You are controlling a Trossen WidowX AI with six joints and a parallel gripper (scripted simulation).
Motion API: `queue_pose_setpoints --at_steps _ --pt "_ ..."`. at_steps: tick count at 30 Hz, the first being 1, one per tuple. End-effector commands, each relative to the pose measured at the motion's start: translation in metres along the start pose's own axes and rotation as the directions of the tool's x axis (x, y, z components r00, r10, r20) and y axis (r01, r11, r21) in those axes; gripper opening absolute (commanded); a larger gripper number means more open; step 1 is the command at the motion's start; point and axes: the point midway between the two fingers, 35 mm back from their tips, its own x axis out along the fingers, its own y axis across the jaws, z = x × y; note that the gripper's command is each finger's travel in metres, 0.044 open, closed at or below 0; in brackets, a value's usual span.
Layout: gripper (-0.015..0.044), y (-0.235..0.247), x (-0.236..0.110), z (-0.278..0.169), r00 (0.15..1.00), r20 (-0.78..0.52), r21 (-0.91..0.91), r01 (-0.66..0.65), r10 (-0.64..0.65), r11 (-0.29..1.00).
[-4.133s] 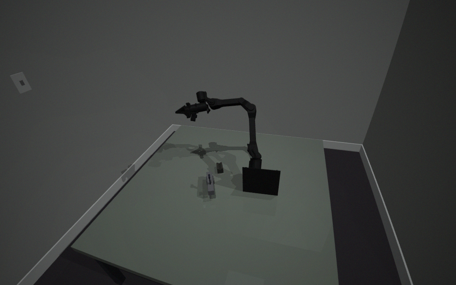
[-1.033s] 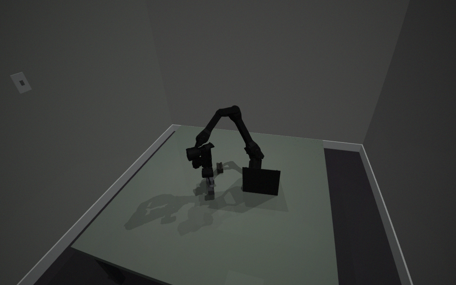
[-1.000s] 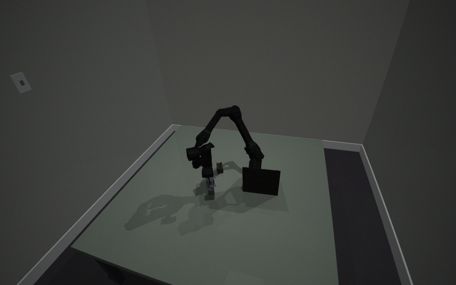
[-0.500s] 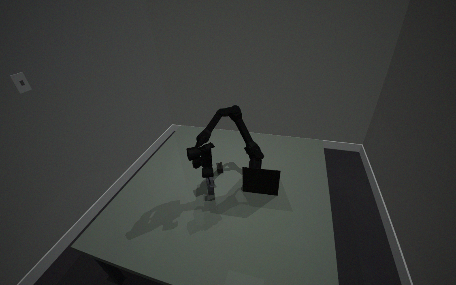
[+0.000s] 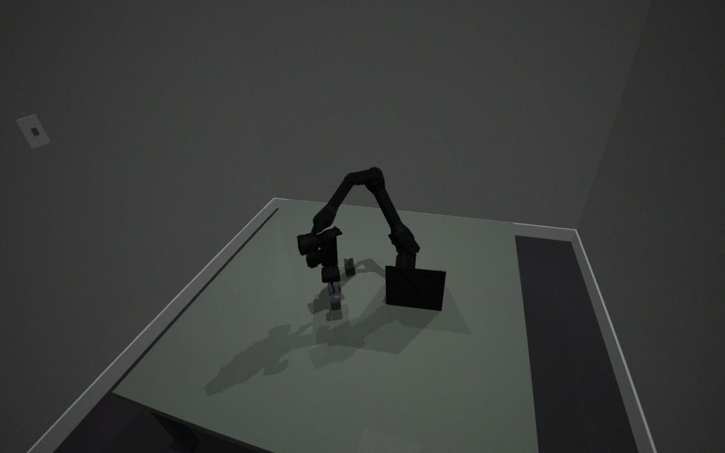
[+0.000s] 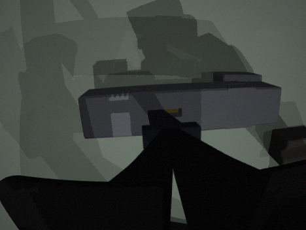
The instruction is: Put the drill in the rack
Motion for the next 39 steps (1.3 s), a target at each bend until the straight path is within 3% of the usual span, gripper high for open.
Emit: queue_pose_setpoints --at_steps 1,21,24,30,35,38,39 --pt "0.0000 -0.003 0.021 -0.007 0.999 -0.048 0.007 0.008 -0.008 1.000" --pt "0.0000 -0.005 0.031 -0.006 0.999 -0.049 0.007 0.009 -0.009 1.000" --pt "0.0079 -0.004 0.017 -0.002 0.999 -0.047 0.006 0.007 -0.006 1.000" --pt "0.0236 0.001 -0.049 0.005 0.999 -0.048 0.006 0.005 -0.005 1.000" --pt "0.0367 0.000 -0.045 0.005 0.999 -0.033 -0.006 0.005 -0.005 1.000" --pt "0.0440 -0.012 -0.038 0.009 1.000 -0.028 -0.127 -0.011 0.008 0.992" --pt "0.0440 -0.018 -0.034 0.011 1.000 -0.026 -0.193 -0.018 0.014 0.981"
